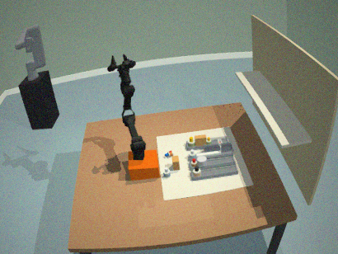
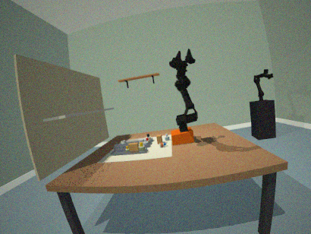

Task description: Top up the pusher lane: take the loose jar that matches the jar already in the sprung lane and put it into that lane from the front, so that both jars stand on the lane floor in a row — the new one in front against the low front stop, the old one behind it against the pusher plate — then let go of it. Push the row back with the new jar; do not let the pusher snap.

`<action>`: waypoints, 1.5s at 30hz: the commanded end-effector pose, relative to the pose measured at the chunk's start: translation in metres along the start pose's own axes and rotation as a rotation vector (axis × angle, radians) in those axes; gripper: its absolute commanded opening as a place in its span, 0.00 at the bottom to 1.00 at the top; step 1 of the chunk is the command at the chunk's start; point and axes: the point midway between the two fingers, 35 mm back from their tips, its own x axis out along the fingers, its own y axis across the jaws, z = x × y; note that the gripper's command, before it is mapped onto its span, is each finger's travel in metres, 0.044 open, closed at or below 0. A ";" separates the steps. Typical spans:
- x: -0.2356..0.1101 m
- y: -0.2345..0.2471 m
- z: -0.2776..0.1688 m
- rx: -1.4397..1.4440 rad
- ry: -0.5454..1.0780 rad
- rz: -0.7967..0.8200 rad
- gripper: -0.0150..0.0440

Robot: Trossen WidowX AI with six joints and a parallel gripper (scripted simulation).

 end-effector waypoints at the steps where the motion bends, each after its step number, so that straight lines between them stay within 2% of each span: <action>1: 0.000 0.002 0.002 0.005 -0.008 0.004 0.98; 7: -0.019 0.048 0.082 0.162 -0.250 0.144 1.00; 13: -0.064 0.089 0.167 0.341 -0.504 0.333 1.00; 19: -0.130 0.117 0.241 0.516 -0.741 0.556 1.00; 26: -0.228 0.130 0.307 0.700 -0.996 0.859 1.00; 36: -0.389 0.111 0.350 0.889 -1.317 1.397 1.00; 45: -0.531 0.062 0.327 0.888 -1.548 2.001 1.00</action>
